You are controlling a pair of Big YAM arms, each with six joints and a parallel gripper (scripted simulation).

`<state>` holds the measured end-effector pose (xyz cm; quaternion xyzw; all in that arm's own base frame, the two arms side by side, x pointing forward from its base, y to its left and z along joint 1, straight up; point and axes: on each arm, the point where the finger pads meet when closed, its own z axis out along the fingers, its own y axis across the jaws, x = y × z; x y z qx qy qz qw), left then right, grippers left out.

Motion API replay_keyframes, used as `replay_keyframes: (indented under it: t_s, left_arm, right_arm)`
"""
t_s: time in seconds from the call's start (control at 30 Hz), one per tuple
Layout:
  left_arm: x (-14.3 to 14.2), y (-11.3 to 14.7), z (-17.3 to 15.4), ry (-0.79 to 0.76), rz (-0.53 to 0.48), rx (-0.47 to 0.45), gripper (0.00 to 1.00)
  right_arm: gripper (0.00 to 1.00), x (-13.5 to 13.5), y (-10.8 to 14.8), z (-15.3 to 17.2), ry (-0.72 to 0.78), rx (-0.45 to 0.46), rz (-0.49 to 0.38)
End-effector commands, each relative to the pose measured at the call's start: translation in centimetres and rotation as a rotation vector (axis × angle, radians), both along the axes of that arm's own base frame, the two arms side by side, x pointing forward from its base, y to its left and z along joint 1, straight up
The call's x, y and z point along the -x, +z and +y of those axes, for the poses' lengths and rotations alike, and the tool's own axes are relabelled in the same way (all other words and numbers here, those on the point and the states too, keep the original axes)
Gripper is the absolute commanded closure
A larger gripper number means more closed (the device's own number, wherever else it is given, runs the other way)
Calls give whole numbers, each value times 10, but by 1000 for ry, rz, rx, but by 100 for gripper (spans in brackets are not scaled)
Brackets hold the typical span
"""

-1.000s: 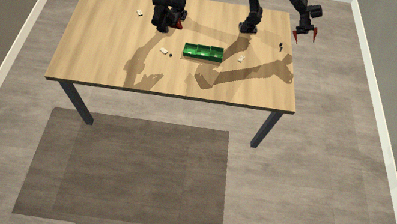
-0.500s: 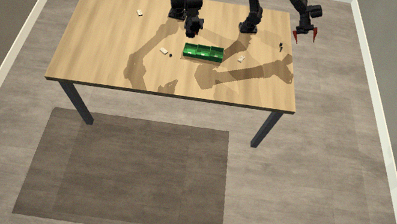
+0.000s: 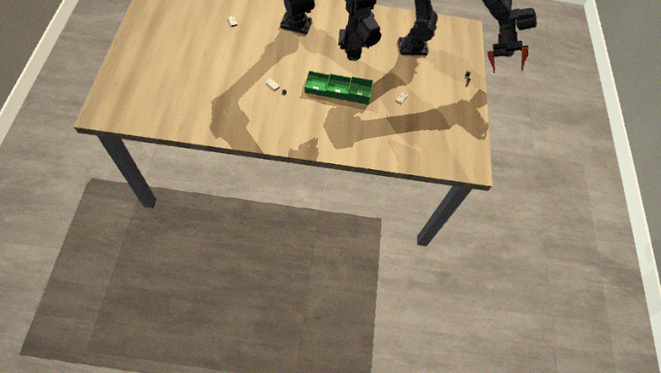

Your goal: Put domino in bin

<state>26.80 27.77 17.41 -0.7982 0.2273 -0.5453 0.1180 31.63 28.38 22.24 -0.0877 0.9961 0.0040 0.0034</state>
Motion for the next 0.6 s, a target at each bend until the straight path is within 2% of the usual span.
replay_keyframes:
  t_s: [0.0, 0.07, 0.1, 0.3, 0.57]
  left_arm:
    - [3, 7, 8, 15, -6, -16, 0]
    - [3, 7, 8, 15, -6, -16, 0]
    - [3, 7, 8, 15, -6, -16, 0]
    - [3, 7, 8, 15, -6, -16, 0]
    - [3, 7, 8, 15, -6, -16, 0]
  right_arm:
    - [91, -8, -7, -13, -65, 20, 15]
    - [91, -17, 14, -6, -65, -18, -26]
    - [91, -18, 17, -6, -65, -22, -30]
    - [91, -9, 11, 0, -39, -13, -18]
    - [91, -11, 11, -5, -43, -16, -21]
